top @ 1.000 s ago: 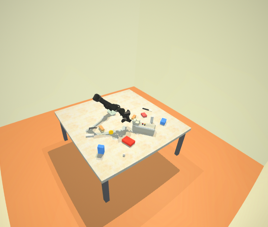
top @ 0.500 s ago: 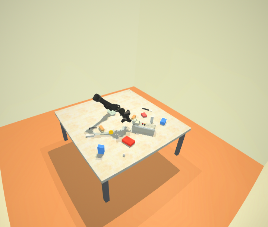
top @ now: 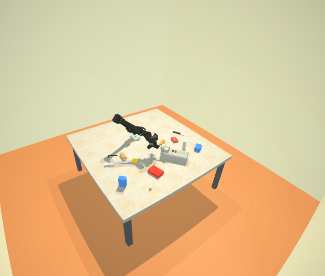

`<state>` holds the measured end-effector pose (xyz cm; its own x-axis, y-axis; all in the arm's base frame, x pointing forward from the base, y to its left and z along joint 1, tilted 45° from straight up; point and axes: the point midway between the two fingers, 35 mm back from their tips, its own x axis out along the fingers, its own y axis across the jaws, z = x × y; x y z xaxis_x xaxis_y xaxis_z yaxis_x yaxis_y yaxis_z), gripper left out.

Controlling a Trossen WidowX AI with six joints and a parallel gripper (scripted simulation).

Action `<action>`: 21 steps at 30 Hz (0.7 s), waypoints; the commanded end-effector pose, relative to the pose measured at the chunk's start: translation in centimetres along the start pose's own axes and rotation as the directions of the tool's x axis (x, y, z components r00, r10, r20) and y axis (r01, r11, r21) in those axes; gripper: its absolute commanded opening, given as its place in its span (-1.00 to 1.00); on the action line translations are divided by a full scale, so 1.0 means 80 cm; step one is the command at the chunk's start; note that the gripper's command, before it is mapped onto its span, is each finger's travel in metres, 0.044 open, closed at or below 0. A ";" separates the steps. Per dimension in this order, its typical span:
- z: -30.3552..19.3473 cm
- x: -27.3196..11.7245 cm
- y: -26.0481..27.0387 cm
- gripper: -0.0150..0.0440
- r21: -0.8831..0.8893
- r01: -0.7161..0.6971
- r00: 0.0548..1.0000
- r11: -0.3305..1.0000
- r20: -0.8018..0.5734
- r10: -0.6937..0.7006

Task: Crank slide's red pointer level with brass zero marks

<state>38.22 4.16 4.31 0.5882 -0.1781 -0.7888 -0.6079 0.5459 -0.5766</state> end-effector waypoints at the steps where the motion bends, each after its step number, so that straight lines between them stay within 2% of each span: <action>1: 0.000 0.000 0.000 -0.49 0.000 0.000 1.000 1.000 0.000 0.000; 2: 0.000 0.000 0.000 -0.49 0.000 0.000 1.000 1.000 0.000 0.000; 18: 0.000 0.000 0.000 0.93 0.000 0.000 1.000 1.000 0.000 0.000; 19: 0.000 0.000 0.000 1.00 0.000 0.000 1.000 1.000 0.000 0.000; 21: 0.003 -0.003 0.000 1.00 0.001 0.000 1.000 1.000 0.000 0.000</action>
<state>38.20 4.18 4.30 0.5874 -0.1776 -0.7895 -0.6090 0.5455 -0.5758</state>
